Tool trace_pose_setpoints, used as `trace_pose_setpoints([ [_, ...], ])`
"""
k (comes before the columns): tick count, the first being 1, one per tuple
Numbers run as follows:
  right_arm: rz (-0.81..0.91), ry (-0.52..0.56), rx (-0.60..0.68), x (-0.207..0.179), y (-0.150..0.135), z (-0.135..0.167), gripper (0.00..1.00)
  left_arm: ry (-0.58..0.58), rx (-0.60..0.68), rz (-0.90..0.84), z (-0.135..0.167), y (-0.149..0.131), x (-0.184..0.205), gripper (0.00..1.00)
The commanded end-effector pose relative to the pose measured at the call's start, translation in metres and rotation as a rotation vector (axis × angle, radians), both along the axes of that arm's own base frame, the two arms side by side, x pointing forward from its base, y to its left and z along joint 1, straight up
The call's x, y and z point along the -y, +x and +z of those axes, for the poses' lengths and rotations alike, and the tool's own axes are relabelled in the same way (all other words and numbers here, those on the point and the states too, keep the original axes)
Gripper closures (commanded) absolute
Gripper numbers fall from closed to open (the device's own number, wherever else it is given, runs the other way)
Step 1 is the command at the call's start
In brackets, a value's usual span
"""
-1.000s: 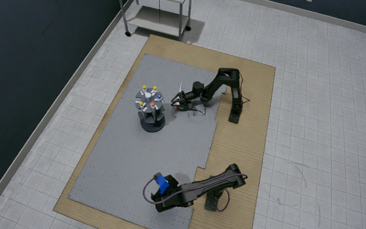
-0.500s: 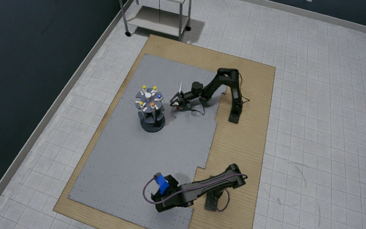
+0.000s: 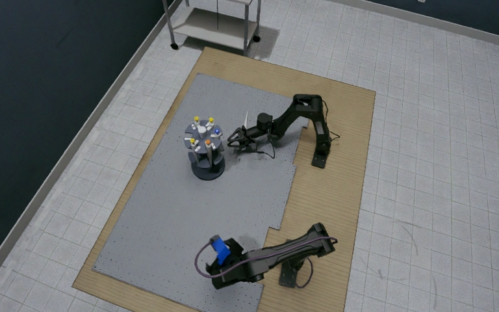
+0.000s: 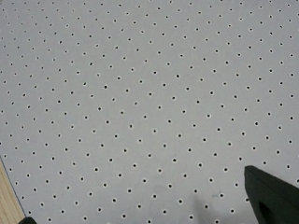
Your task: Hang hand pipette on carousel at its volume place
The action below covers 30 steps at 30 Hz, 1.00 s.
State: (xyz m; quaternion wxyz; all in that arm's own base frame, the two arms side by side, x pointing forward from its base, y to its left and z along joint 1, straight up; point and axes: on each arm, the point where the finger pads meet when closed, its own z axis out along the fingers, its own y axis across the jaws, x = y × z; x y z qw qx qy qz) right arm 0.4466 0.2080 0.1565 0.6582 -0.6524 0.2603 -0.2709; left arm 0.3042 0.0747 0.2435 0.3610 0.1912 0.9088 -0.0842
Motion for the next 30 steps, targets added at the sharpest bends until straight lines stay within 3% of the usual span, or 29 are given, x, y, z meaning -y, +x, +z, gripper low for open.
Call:
trace_pose_setpoints([
  [1,-0.006,0.004,-0.017,-0.007,0.009,0.0,0.51,0.008,0.039,-0.01,0.009,0.004,-0.001,0.0],
  [30,-0.007,0.003,-0.003,-0.027,0.03,0.004,0.51,0.008,0.039,-0.01,0.009,0.004,-0.001,0.0],
])
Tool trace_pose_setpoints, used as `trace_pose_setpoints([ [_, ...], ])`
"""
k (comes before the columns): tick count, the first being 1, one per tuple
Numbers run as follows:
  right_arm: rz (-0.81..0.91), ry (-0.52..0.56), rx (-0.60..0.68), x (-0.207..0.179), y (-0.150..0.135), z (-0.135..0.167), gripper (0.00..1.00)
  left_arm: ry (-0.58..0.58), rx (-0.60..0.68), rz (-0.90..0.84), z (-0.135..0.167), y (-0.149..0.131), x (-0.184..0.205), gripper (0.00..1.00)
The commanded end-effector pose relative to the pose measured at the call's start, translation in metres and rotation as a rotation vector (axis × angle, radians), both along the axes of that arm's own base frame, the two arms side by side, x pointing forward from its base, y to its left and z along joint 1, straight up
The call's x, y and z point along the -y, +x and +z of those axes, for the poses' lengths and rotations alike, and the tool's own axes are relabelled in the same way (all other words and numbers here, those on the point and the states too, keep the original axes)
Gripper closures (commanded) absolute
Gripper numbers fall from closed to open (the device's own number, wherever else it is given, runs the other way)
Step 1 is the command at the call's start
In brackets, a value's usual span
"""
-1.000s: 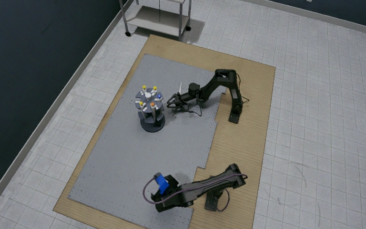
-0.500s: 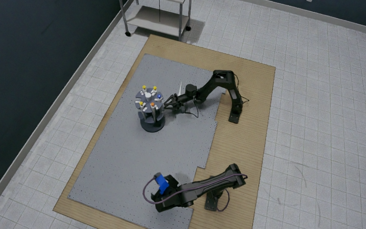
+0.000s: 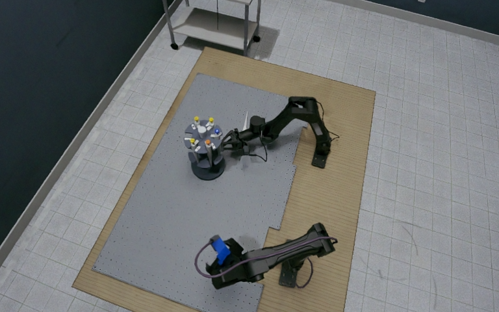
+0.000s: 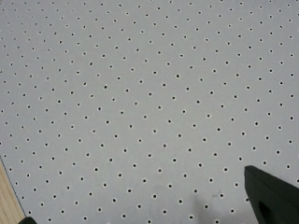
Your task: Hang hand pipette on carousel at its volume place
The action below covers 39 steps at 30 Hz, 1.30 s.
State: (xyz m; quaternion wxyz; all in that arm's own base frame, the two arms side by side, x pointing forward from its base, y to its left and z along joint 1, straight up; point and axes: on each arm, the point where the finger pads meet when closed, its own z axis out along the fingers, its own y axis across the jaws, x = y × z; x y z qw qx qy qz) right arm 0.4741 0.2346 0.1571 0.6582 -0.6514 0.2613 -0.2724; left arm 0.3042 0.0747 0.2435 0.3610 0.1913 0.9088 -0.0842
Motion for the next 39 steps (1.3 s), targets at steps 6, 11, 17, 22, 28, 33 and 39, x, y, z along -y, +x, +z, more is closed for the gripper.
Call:
trace_pose_setpoints([
  [6,-0.009,0.01,0.004,-0.002,0.007,0.011,1.0,0.008,0.039,-0.01,0.009,0.004,-0.001,0.0],
  [11,-0.004,0.001,-0.004,-0.001,0.003,0.004,1.0,0.008,0.039,-0.01,0.009,0.004,-0.001,0.0],
  [17,-0.004,0.001,-0.004,-0.001,0.003,0.004,1.0,0.008,0.039,-0.01,0.009,0.004,-0.001,0.0],
  [22,-0.004,0.001,-0.004,-0.001,0.003,0.004,1.0,0.008,0.039,-0.01,0.009,0.004,-0.001,0.0],
  [28,-0.004,0.001,-0.004,-0.001,0.003,0.004,1.0,0.008,0.039,-0.01,0.009,0.004,-0.001,0.0],
  [33,-0.141,0.011,0.002,-0.006,-0.007,0.008,1.0,0.008,0.039,-0.01,0.009,0.004,-0.001,0.0],
  [39,-0.214,0.009,-0.007,-0.012,-0.012,0.006,1.0,0.008,0.039,-0.01,0.009,0.004,-0.001,0.0],
])
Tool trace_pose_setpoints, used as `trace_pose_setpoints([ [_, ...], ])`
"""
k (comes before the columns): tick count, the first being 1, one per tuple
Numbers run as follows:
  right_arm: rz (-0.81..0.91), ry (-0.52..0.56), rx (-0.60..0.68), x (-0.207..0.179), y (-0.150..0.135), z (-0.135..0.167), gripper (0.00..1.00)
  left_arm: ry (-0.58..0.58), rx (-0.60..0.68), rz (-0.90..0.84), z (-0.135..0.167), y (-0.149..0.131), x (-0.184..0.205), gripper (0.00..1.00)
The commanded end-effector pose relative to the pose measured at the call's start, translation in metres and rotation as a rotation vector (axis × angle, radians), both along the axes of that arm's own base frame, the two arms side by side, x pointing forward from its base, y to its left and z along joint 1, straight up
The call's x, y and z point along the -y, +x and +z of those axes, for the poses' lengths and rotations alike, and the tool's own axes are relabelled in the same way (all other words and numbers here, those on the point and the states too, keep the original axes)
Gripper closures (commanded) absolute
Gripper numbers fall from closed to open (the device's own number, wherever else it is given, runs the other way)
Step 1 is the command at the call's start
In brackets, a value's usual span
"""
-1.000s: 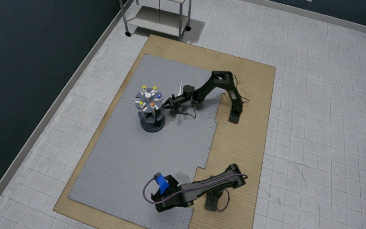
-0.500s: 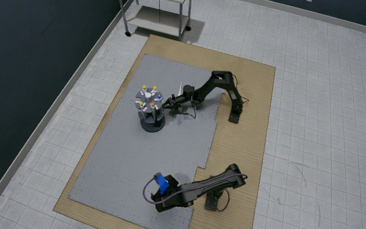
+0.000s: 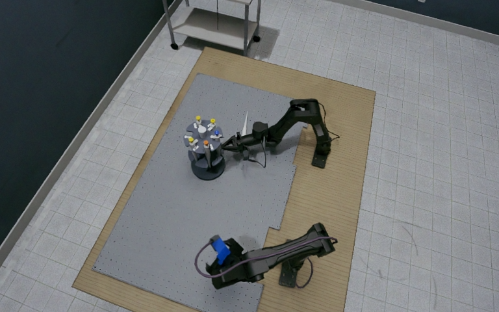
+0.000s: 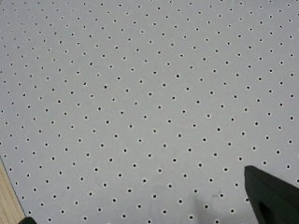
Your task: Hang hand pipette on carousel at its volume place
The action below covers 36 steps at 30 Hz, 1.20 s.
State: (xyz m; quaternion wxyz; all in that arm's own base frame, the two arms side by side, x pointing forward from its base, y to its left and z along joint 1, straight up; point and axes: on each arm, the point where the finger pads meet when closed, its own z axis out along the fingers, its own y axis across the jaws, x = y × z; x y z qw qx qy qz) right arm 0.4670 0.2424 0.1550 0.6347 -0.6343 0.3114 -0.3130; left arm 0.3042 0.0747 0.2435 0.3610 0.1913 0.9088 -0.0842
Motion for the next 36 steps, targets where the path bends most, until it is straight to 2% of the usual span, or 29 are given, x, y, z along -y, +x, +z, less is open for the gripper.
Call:
trace_pose_setpoints([
  [1,-0.074,0.01,0.01,-0.004,-0.005,0.008,1.0,0.008,0.039,-0.01,0.009,0.004,-0.001,0.0],
  [8,-0.116,0.009,0.003,-0.013,-0.005,0.006,1.0,0.008,0.039,-0.01,0.009,0.004,-0.001,0.0],
  [11,-0.226,0.013,0.005,-0.019,-0.004,0.005,1.0,0.008,0.039,-0.01,0.009,0.004,-0.001,0.0],
  [16,-0.232,0.01,0.01,-0.017,-0.009,0.005,1.0,0.008,0.039,-0.01,0.009,0.004,-0.001,0.0],
  [21,-0.341,0.009,-0.001,-0.027,-0.009,0.001,1.0,0.008,0.039,-0.01,0.009,0.004,-0.001,0.0],
  [25,-0.351,0.012,0.008,-0.025,-0.012,0.005,1.0,0.008,0.039,-0.01,0.009,0.004,-0.001,0.0],
  [28,-0.459,0.011,-0.001,-0.035,-0.011,0.001,1.0,0.008,0.039,-0.01,0.009,0.004,-0.001,0.0],
  [36,-0.496,0.013,-0.002,-0.041,-0.012,0.001,1.0,0.008,0.039,-0.01,0.009,0.004,-0.001,0.0],
])
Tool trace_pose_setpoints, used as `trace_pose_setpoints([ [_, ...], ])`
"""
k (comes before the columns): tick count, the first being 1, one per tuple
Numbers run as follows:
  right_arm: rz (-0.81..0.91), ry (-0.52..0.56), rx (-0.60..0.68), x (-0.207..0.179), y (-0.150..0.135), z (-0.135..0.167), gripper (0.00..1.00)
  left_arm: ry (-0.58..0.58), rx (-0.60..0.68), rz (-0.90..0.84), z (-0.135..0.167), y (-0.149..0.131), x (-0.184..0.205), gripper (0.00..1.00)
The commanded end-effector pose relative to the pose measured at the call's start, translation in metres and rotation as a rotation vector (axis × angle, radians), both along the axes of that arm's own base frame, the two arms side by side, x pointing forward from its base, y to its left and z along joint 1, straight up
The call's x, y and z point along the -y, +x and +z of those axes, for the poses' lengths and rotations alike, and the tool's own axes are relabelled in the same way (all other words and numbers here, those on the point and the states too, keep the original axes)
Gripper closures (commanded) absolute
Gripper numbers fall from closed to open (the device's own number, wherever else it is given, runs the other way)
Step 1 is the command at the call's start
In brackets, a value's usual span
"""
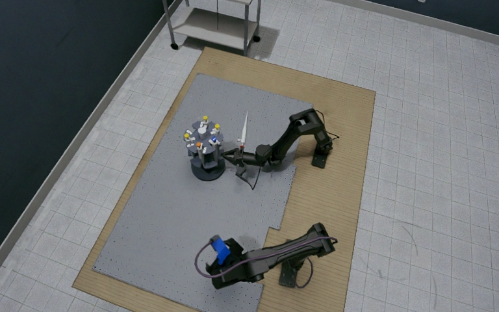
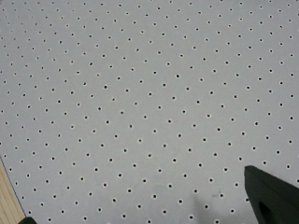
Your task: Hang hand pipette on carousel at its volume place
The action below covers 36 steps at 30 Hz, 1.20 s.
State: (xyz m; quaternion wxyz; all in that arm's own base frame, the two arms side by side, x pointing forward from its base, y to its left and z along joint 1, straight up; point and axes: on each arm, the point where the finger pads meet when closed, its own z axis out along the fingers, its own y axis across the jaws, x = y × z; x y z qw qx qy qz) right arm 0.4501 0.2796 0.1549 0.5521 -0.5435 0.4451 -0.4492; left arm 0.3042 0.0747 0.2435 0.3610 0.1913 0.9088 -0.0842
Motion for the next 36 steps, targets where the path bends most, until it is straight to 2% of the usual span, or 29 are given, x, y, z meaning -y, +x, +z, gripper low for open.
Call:
trace_pose_setpoints([
  [1,-0.078,0.006,-0.01,-0.005,0.005,0.001,1.0,0.008,0.039,-0.01,0.009,0.004,-0.001,0.0],
  [5,-0.105,0.006,-0.01,-0.01,0.004,0.001,1.0,0.008,0.039,-0.01,0.009,0.004,-0.001,0.0],
  [6,-0.108,0.006,-0.01,-0.009,0.005,0.001,0.51,0.008,0.039,-0.01,0.009,0.004,-0.001,0.0],
  [9,-0.123,0.024,0.007,-0.001,0.009,0.014,0.51,0.008,0.039,-0.01,0.009,0.004,-0.001,0.0],
  [34,-0.106,0.006,-0.002,-0.004,0.004,0.005,0.51,0.008,0.039,-0.01,0.009,0.004,-0.001,0.0],
  [36,-0.105,0.001,-0.014,-0.003,-0.008,0.003,0.51,0.008,0.039,-0.01,0.009,0.004,-0.001,0.0],
])
